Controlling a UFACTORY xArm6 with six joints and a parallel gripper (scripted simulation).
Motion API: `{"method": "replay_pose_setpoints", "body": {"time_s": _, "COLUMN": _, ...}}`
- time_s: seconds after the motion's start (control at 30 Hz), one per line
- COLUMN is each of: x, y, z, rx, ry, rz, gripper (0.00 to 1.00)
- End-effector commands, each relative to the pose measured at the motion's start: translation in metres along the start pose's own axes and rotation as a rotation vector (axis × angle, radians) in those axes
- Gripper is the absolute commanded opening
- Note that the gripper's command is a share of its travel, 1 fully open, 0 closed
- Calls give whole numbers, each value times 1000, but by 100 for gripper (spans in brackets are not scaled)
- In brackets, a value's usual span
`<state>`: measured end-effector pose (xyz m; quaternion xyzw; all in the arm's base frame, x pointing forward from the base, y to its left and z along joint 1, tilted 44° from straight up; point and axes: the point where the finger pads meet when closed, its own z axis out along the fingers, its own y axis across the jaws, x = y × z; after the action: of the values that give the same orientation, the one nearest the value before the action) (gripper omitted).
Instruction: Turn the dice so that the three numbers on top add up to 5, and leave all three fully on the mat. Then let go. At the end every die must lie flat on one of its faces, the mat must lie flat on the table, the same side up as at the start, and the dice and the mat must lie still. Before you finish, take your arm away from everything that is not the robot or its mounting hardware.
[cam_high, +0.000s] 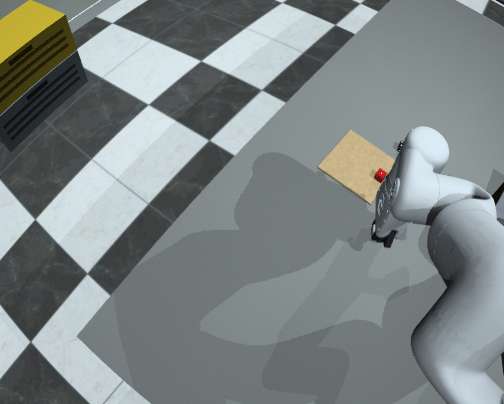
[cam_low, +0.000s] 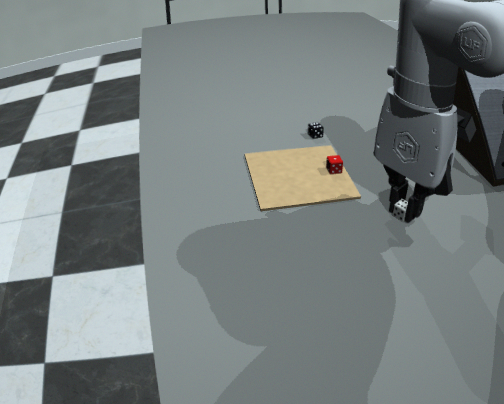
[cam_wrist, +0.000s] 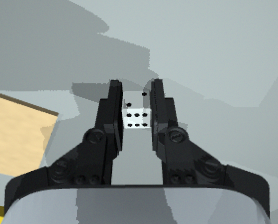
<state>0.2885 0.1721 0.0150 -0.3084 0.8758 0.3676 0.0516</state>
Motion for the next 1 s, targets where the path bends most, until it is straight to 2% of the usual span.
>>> {"method": "replay_pose_setpoints", "body": {"time_s": 0.0, "x": -1, "y": 0, "z": -1, "rx": 2, "ry": -2, "rz": -1, "gripper": 15}}
{"method": "replay_pose_setpoints", "body": {"time_s": 0.73, "x": -1, "y": 0, "z": -1, "rx": 2, "ry": -2, "rz": -1, "gripper": 15}}
{"method": "replay_pose_setpoints", "body": {"time_s": 0.97, "x": -1, "y": 0, "z": -14, "rx": 2, "ry": -2, "rz": -1, "gripper": 15}}
